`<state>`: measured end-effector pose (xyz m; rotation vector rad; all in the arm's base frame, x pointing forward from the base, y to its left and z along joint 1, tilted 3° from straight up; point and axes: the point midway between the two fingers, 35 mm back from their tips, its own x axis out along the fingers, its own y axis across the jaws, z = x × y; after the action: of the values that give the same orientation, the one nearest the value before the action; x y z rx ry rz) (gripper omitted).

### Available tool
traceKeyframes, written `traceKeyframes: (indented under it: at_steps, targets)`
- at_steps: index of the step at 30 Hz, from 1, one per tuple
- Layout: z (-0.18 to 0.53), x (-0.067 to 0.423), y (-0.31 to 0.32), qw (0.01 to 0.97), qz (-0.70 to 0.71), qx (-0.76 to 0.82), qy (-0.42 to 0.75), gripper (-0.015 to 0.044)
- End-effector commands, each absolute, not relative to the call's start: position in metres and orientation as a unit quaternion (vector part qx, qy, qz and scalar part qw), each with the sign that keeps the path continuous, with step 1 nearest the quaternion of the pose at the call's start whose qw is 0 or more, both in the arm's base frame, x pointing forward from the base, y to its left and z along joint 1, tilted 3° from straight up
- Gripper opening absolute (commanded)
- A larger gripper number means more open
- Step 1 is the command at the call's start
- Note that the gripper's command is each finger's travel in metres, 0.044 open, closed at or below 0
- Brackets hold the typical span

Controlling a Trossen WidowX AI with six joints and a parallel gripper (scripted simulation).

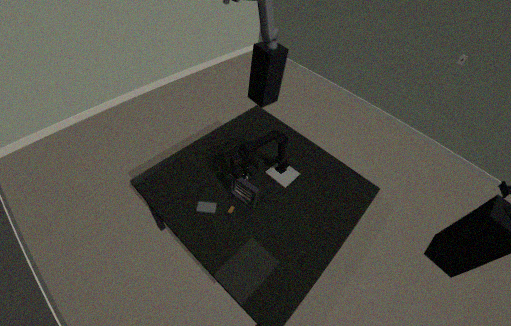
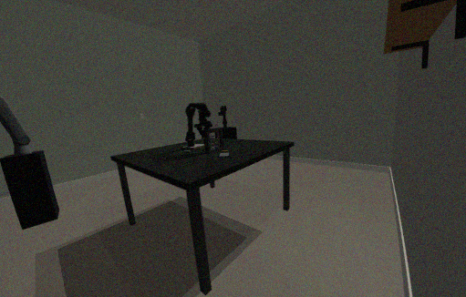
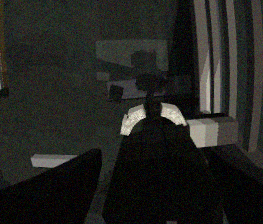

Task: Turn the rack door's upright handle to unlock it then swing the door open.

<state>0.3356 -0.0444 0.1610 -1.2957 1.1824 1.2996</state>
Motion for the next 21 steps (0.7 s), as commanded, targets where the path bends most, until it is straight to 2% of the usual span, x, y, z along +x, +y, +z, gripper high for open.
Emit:
traceKeyframes:
  at_steps: [1,10,17,21]
  targets:
    - [0.1607,0.3361,-0.0436,0.407,0.575,-0.571,0.422,0.0299]
    - [0.1607,0.336,-0.0436,0.385,0.59,-0.585,0.401,0.0299]
    - [0.1607,0.336,-0.0436,0.385,0.59,-0.585,0.401,0.0116]
    - [0.1607,0.336,-0.0436,0.385,0.59,-0.585,0.401,0.0089]
